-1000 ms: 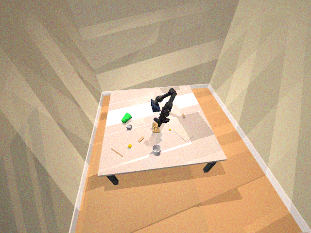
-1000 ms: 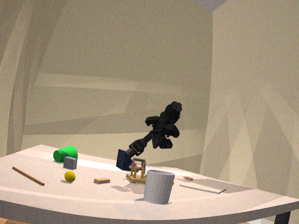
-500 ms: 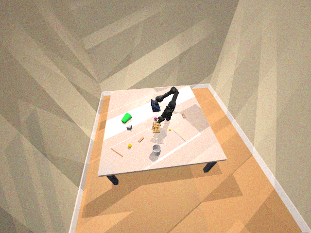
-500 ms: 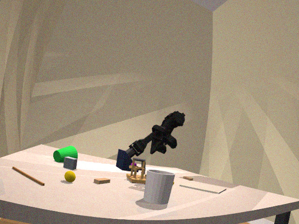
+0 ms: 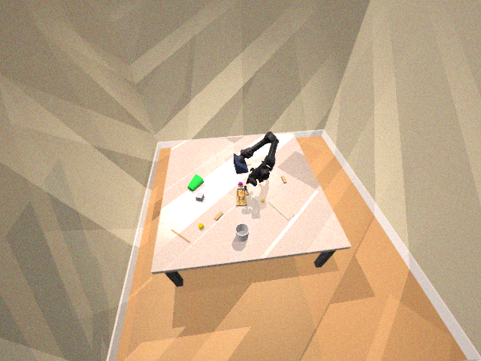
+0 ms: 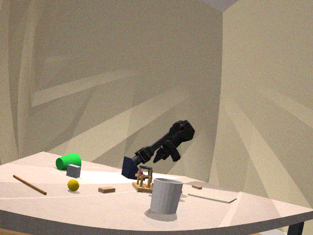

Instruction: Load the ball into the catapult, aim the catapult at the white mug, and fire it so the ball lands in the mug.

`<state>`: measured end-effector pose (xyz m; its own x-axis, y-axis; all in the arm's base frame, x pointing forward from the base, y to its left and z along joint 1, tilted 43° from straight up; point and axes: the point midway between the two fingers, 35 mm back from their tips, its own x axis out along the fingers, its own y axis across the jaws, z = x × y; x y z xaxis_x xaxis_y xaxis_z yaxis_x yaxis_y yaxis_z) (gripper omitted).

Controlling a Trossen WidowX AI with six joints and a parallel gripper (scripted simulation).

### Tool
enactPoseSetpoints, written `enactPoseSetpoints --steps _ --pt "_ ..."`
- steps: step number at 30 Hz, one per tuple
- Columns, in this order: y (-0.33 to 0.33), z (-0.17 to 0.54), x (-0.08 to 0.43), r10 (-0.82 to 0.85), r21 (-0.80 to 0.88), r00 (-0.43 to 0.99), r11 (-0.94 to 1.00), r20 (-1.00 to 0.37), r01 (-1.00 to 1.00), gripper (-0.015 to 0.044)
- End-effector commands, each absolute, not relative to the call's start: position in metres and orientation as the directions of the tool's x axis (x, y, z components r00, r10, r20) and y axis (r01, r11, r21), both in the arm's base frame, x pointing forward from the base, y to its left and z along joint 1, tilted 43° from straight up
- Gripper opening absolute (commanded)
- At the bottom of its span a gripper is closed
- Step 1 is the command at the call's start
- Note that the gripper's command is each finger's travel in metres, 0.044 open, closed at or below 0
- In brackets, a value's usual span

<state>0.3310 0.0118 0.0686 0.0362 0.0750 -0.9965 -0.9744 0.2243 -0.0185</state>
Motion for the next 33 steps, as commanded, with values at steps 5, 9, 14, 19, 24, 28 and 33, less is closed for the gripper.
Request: enactPoseSetpoints --steps 5,9,14,19,24,28,33 --pt "0.013 0.072 0.284 -0.030 0.071 -0.070 -0.035 -0.997 -0.997 0.0000" --pt "0.012 0.072 0.280 -0.038 0.079 -0.077 -0.055 -0.996 -0.995 0.0000" --pt "0.012 0.072 0.280 -0.038 0.079 -0.077 -0.055 -0.996 -0.995 0.0000" --pt "0.016 0.068 0.281 -0.038 0.079 -0.077 -0.055 -0.996 -0.995 0.0000" --pt "0.022 0.063 0.281 -0.037 0.079 -0.077 -0.055 -0.996 -0.995 0.0000" --pt "0.027 0.058 0.281 -0.037 0.079 -0.077 -0.055 -0.996 -0.995 0.0000" --pt "0.033 0.052 0.282 -0.037 0.079 -0.077 -0.055 -0.996 -0.995 0.0000"
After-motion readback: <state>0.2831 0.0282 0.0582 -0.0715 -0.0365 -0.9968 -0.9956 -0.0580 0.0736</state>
